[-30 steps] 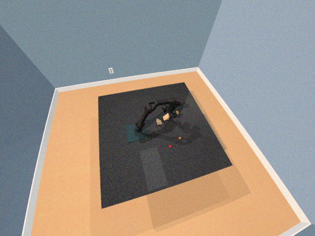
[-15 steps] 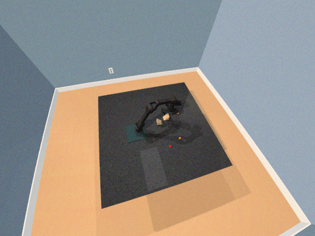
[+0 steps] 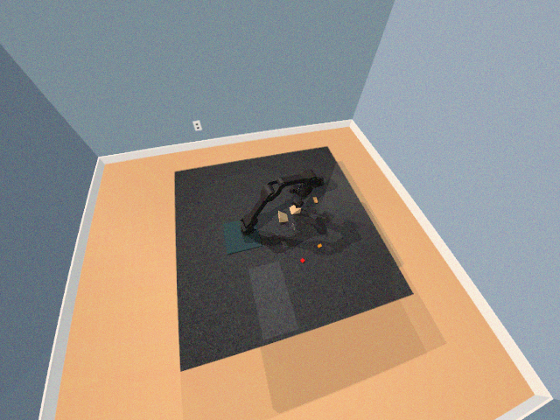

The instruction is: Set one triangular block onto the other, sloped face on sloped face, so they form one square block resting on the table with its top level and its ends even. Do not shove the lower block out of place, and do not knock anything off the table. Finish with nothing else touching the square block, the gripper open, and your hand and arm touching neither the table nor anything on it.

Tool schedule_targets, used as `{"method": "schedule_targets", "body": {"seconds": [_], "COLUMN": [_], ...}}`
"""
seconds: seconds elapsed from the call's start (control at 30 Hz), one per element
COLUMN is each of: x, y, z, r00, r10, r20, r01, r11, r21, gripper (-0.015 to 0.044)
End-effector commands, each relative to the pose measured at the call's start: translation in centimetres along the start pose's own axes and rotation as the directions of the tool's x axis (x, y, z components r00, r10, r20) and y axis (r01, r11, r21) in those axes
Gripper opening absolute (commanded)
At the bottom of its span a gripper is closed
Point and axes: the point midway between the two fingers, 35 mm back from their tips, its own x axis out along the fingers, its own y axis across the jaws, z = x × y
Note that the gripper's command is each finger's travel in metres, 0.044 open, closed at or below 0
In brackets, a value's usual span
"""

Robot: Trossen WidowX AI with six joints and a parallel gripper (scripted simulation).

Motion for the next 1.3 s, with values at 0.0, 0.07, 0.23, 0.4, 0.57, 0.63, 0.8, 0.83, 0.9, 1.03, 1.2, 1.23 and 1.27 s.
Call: {"method": "schedule_targets", "body": {"seconds": [0.0, 0.07, 0.23, 0.4, 0.57, 0.63, 0.8, 0.83, 0.9, 1.03, 1.2, 1.23, 1.27], "x": [-0.9, -0.9, -0.9, -0.9, -0.8, -0.6, 0.2, 0.3, 0.6, 1.3, 2.1, 2.3, 2.4], "y": [-1.2, -1.2, -1.2, -1.2, -1.2, -1.2, -1.3, -1.3, -1.4, -1.4, -1.5, -1.5, -1.5], "z": [0.2, 0.2, 0.2, 0.2, 0.2, 0.2, 0.2, 0.2, 0.1, 0.1, 0.1, 0.1, 0.1], "r00": [1.000, 1.000, 1.000, 1.000, 1.000, 1.000, 1.000, 1.000, 1.000, 1.000, 1.000, 1.000, 1.000], "r10": [-0.018, -0.018, -0.018, -0.018, -0.018, -0.017, -0.014, -0.013, -0.012, -0.010, -0.007, -0.006, -0.005], "r20": [0.018, 0.018, 0.018, 0.018, 0.018, 0.018, 0.020, 0.020, 0.020, 0.022, 0.023, 0.023, 0.023], "r01": [0.025, 0.025, 0.025, 0.025, 0.025, 0.025, 0.024, 0.024, 0.023, 0.022, 0.021, 0.021, 0.020], "r11": [0.711, 0.711, 0.711, 0.711, 0.711, 0.711, 0.711, 0.711, 0.711, 0.711, 0.711, 0.711, 0.711], "r21": [-0.703, -0.703, -0.703, -0.703, -0.703, -0.703, -0.703, -0.703, -0.703, -0.703, -0.703, -0.703, -0.703], "gripper": [0.0440, 0.0440, 0.0440, 0.0440, 0.0440, 0.0440, 0.0440, 0.0440, 0.0440, 0.0440, 0.0440, 0.0440, 0.0440]}}
